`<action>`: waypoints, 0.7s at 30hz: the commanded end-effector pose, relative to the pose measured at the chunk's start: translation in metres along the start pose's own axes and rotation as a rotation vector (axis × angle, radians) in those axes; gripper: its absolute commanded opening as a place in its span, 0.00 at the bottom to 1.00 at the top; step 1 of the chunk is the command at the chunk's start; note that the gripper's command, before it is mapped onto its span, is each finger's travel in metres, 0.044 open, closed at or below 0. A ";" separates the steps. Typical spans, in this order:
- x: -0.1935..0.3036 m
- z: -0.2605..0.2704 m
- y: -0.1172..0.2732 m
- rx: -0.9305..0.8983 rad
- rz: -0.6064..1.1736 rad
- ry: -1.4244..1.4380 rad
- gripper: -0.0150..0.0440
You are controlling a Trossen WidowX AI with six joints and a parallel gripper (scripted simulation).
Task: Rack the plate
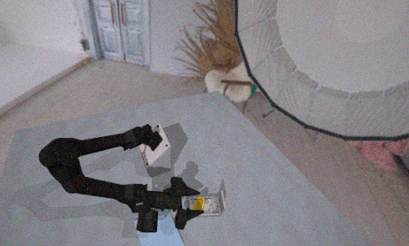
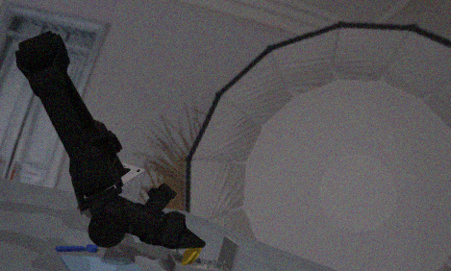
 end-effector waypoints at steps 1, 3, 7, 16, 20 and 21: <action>-0.031 -0.013 0.006 0.001 0.001 0.008 0.93; -0.054 -0.018 0.011 0.000 -0.001 0.004 0.93; -0.097 -0.025 0.018 0.003 -0.014 -0.005 0.93; -0.107 -0.028 0.017 -0.041 0.030 -0.109 0.93; -0.111 -0.027 0.015 -0.086 0.092 -0.221 0.93; -0.112 -0.027 0.014 -0.096 0.108 -0.248 0.93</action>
Point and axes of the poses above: the point midway between the two fingers, 35 mm back from their tips, its own y axis back along the fingers, its own z axis across the jaws, x = y × z, the point moved 6 cm from there along y, back along the fingers, and after that the axes turned 6 degrees about -y, right-handed, at the moved point
